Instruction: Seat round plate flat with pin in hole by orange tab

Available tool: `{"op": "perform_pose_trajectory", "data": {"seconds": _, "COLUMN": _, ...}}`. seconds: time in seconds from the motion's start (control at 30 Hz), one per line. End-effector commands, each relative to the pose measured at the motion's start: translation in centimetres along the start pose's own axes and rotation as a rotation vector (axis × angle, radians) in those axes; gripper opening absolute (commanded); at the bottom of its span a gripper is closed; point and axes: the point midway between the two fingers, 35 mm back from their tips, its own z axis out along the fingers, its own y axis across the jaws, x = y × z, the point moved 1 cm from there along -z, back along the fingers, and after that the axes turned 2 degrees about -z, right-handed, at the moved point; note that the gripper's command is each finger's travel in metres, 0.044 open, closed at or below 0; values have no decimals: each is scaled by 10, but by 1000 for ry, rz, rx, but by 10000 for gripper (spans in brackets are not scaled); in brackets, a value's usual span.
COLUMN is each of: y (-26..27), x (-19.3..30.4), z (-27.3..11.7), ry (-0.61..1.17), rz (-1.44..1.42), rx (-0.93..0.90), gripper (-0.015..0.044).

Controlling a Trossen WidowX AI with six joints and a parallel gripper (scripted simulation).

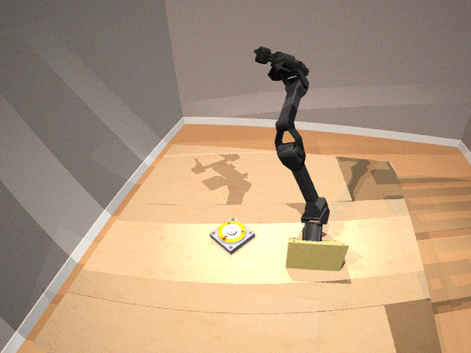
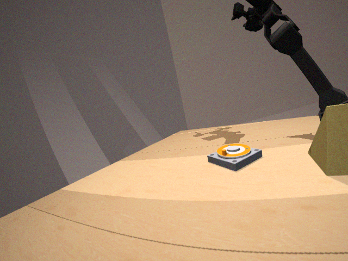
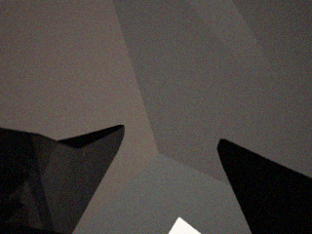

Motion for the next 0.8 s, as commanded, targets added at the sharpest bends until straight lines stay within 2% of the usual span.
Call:
{"op": "perform_pose_trajectory", "data": {"seconds": 0.0, "y": 3, "x": 1, "z": -1, "ry": 7, "rz": 20, "rx": -1, "gripper": 374}}
{"op": "perform_pose_trajectory", "data": {"seconds": 0.17, "y": 88, "x": 14, "z": -22, "ry": 147, "rz": 518, "rx": -38, "gripper": 242}}
{"op": "perform_pose_trajectory", "data": {"seconds": 0.23, "y": 111, "x": 11, "z": -24, "ry": 174, "rz": 654, "rx": -50, "gripper": 190}}
{"op": "perform_pose_trajectory", "data": {"seconds": 0.33, "y": 118, "x": 9, "z": -29, "ry": 186, "rz": 709, "rx": -17, "gripper": 111}}
{"op": "perform_pose_trajectory", "data": {"seconds": 0.47, "y": 167, "x": -14, "z": -25, "ry": 218, "rz": 1036, "rx": -42, "gripper": 6}}
{"op": "perform_pose_trajectory", "data": {"seconds": 0.6, "y": 183, "x": -31, "z": -21, "ry": 219, "rz": 1272, "rx": -7, "gripper": 0}}
{"op": "perform_pose_trajectory", "data": {"seconds": 0.7, "y": 224, "x": -85, "z": -2, "ry": 211, "rz": 1652, "rx": -89, "gripper": 0}}
{"op": "perform_pose_trajectory", "data": {"seconds": 0.77, "y": 234, "x": -110, "z": 7, "ry": 199, "rz": 1792, "rx": -130, "gripper": 0}}
